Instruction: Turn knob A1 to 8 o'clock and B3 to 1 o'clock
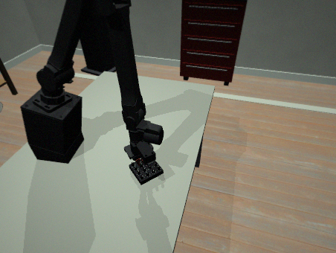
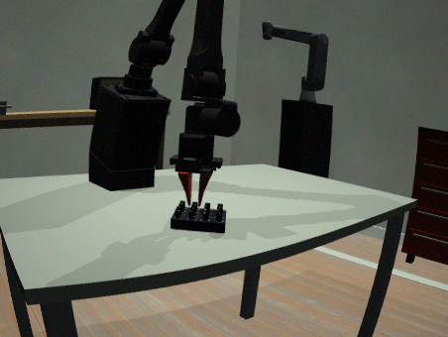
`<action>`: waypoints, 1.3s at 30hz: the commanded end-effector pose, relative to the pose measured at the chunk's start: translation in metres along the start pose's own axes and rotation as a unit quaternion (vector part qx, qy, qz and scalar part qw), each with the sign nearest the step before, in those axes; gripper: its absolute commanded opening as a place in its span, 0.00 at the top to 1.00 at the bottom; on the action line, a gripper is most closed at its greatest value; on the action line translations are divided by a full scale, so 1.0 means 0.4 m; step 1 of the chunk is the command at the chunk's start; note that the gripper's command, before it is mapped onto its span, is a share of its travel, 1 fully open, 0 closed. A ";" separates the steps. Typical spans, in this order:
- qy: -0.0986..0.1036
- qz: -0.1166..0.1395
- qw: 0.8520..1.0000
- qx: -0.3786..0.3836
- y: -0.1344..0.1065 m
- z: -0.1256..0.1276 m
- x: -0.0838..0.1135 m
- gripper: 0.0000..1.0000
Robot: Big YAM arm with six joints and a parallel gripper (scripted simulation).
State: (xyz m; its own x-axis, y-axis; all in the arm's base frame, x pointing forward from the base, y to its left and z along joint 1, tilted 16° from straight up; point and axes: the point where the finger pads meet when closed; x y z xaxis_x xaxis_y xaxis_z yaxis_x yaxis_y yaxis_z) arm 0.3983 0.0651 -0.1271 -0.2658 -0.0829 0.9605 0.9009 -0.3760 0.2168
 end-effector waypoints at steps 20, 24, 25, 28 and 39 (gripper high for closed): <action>0.002 -0.007 1.000 -0.002 0.018 0.007 -0.013 0.81; 0.002 -0.007 1.000 -0.002 0.018 0.007 -0.013 0.81; 0.002 -0.007 1.000 -0.002 0.018 0.007 -0.013 0.81; 0.002 -0.007 1.000 -0.002 0.018 0.007 -0.013 0.81; 0.002 -0.007 1.000 -0.002 0.018 0.007 -0.013 0.81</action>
State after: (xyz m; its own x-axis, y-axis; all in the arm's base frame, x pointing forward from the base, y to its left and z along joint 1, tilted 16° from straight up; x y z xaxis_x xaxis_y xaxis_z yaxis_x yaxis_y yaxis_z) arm 0.3981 0.0651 -0.1318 -0.2615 -0.0823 0.9617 0.9019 -0.3758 0.2131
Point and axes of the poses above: the point where the finger pads meet when closed, its own x axis back along the fingers, its own z axis across the jaws, y = z × x, and after that the axes turned 10 degrees about x, right-handed
